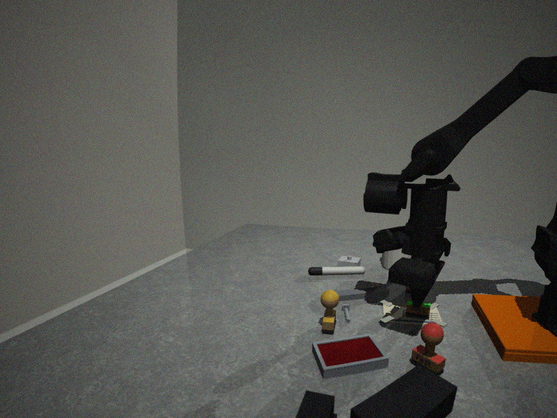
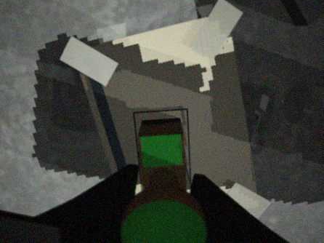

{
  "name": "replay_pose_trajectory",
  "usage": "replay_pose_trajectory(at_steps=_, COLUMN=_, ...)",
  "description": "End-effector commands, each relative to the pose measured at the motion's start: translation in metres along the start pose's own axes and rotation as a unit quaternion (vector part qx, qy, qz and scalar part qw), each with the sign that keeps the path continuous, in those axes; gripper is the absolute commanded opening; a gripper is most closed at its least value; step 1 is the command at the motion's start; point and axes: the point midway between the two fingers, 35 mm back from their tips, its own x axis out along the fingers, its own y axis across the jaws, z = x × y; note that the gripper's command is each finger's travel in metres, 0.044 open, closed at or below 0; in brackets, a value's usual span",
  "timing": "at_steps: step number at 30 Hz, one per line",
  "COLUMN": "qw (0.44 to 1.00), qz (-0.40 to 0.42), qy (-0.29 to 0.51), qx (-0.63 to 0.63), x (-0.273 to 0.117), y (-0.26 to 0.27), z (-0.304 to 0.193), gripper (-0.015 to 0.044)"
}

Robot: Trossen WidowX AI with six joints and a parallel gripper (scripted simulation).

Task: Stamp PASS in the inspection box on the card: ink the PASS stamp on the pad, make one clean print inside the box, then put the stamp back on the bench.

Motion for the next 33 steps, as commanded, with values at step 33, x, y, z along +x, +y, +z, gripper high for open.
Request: replay_pose_trajectory(at_steps=33, qw=1.0, qz=-0.001, qy=0.0, qx=-0.002, x=-0.0013, y=-0.0001, z=0.0002, gripper=0.0)
